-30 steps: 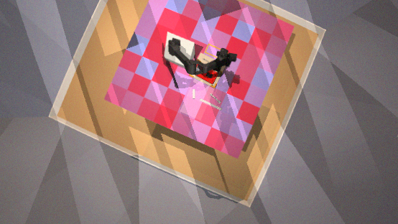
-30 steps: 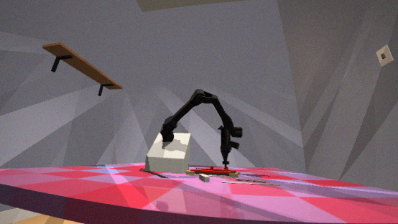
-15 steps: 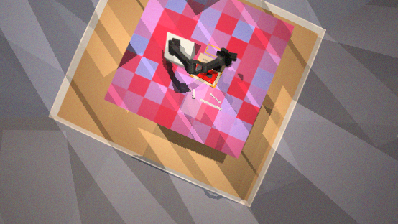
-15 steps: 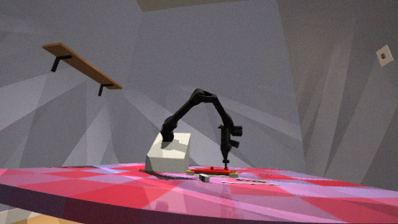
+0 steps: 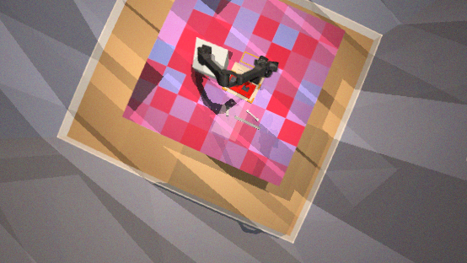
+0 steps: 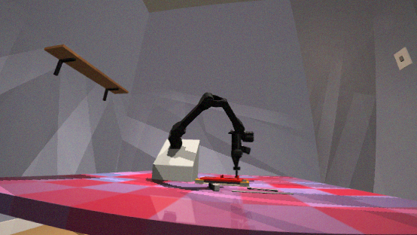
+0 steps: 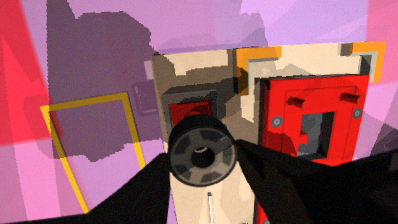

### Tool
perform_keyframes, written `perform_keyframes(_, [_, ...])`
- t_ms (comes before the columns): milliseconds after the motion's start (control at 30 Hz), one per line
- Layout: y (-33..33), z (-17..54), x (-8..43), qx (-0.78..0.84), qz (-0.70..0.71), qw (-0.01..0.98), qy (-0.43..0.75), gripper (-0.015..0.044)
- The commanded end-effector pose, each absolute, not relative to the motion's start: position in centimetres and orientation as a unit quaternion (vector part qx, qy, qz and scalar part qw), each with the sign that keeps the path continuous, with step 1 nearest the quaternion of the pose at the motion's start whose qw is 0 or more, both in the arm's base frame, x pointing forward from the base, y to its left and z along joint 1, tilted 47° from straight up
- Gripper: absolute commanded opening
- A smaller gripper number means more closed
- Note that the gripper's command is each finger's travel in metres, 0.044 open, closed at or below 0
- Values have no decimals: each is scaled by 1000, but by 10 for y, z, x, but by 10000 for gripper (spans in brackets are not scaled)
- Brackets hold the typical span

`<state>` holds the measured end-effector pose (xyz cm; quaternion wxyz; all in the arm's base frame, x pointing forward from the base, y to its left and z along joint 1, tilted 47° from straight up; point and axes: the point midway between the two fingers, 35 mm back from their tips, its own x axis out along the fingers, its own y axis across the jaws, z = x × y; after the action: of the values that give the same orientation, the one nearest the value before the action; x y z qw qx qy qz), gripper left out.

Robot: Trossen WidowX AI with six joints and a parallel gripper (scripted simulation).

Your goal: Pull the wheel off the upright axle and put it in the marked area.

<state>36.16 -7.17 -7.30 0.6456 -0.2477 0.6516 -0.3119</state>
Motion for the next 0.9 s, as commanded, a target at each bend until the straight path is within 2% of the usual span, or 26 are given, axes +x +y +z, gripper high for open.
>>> perform_keyframes(0, [-70, -71, 362, -247, -313, 646, 651, 0])
perform_keyframes(467, [-43, -47, 359, -246, -312, 647, 651, 0])
perform_keyframes(867, [1, -95, 335, -245, -307, 648, 653, 0])
